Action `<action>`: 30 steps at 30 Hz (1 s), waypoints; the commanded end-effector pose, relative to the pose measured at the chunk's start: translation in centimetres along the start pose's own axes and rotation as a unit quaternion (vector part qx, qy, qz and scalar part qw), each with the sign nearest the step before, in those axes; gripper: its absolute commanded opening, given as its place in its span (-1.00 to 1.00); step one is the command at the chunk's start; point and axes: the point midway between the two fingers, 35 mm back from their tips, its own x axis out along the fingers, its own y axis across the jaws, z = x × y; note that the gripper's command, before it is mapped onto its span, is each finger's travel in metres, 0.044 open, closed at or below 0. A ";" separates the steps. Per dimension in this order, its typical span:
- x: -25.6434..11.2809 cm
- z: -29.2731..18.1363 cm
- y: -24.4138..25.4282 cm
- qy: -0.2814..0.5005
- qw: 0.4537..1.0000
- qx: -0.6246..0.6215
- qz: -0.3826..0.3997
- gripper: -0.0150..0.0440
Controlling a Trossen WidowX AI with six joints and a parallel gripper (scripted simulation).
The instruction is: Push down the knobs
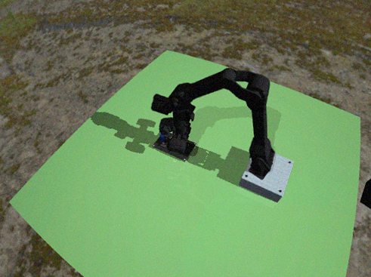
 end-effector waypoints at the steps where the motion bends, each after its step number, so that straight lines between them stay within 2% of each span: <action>1: 0.7 0.1 -0.1 0.003 1.000 -0.002 -0.001 -0.49; 30: -0.2 0.2 -0.1 0.003 1.000 -0.002 -0.001 -0.49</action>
